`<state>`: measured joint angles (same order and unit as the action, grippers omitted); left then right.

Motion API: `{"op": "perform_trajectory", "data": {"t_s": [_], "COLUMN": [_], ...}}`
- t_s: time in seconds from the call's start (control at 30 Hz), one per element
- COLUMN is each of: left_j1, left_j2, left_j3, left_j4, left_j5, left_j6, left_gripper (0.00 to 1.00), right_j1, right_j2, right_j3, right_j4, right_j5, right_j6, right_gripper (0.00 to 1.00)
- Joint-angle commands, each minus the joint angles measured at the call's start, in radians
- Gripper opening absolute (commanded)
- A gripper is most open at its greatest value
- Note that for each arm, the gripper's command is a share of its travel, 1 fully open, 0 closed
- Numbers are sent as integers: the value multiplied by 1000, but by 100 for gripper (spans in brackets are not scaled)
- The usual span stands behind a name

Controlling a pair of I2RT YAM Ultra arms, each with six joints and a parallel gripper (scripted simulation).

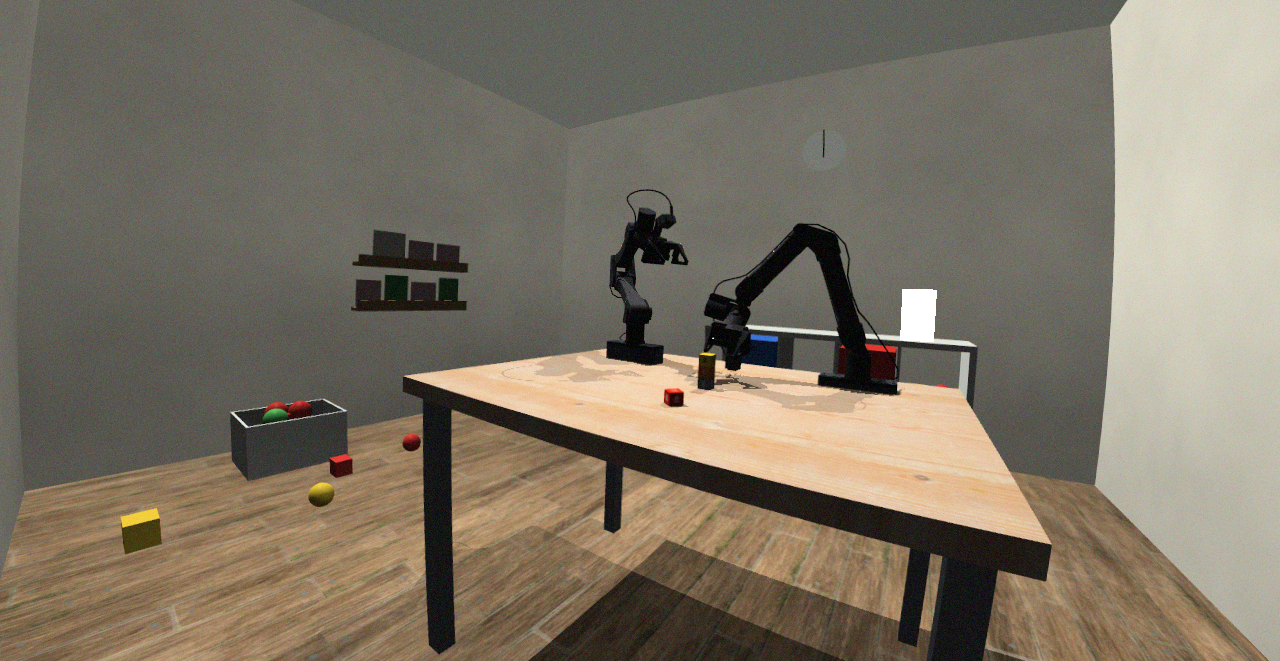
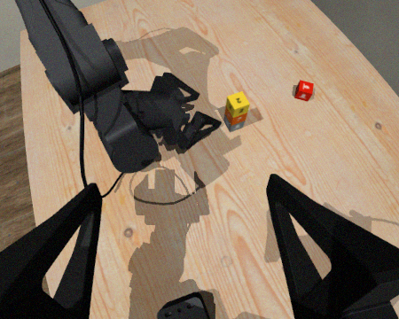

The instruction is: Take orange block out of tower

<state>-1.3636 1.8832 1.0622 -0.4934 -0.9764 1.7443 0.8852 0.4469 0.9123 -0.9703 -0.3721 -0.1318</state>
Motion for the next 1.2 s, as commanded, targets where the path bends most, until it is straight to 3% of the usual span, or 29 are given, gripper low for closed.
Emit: {"op": "perform_trajectory", "data": {"t_s": [0.0,0.03,0.27,0.33,1.17], "left_j1": [-1,3,45,45,189], "left_j2": [-33,-25,-30,-30,41], "left_j3": [1,14,71,71,373], "left_j4": [-16,-19,-51,-51,-310], "left_j5": [13,28,147,147,497], "left_j6": [-47,-77,-331,-331,-1218], "left_gripper": [66,55,55,55,55], "right_j1": [19,21,28,28,29], "right_j2": [-24,-24,-24,-24,-24], "right_j3": [25,25,25,25,25], "right_j4": [3,3,4,4,4], "right_j5": [27,29,35,35,37], "right_j6": [15,15,18,18,18], "right_gripper": [100,100,100,100,100]}}
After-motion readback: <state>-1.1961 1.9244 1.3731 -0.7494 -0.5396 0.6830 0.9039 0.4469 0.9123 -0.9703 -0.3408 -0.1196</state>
